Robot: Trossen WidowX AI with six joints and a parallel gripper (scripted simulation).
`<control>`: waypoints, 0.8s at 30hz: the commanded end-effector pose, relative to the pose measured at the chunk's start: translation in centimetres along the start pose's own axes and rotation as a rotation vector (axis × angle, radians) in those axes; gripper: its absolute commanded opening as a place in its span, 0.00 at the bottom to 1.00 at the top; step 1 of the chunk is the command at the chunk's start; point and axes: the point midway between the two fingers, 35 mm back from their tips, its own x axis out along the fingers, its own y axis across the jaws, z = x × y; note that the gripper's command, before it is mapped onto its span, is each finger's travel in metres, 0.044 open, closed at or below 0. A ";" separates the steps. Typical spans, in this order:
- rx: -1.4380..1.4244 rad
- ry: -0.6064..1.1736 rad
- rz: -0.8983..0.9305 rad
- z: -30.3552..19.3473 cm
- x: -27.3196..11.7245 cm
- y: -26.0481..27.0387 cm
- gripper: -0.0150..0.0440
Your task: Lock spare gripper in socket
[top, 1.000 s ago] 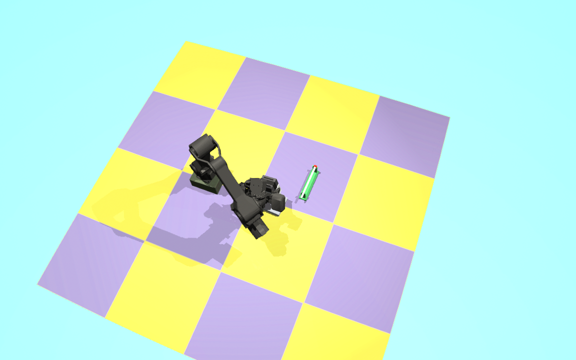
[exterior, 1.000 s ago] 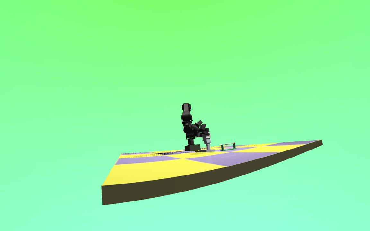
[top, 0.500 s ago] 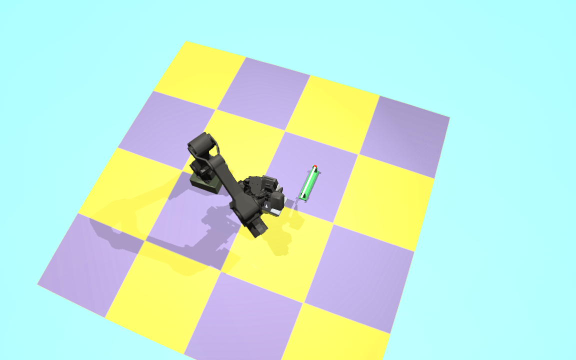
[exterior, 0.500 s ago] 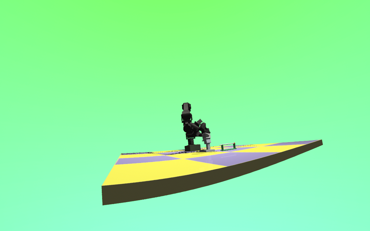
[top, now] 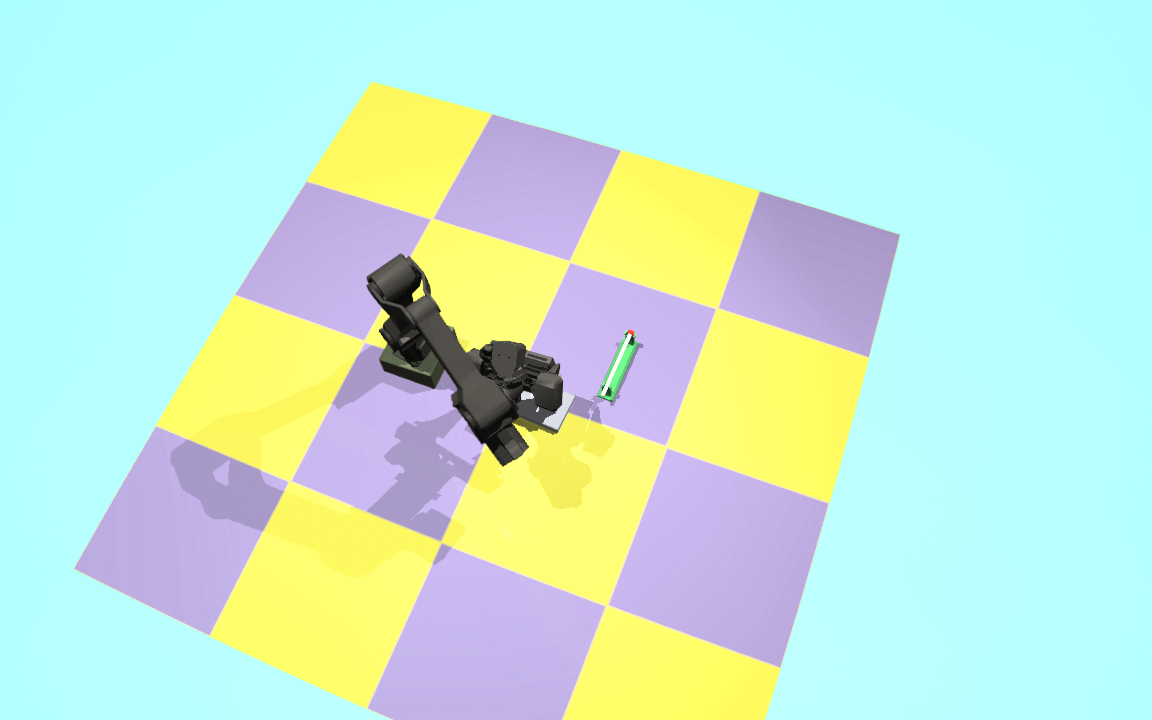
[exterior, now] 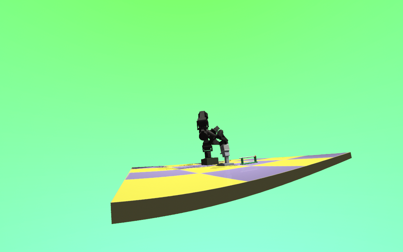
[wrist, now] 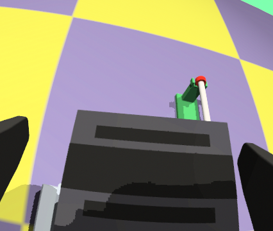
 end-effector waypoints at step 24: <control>0.022 0.017 -0.029 4.8 -2.1 0.2 1.00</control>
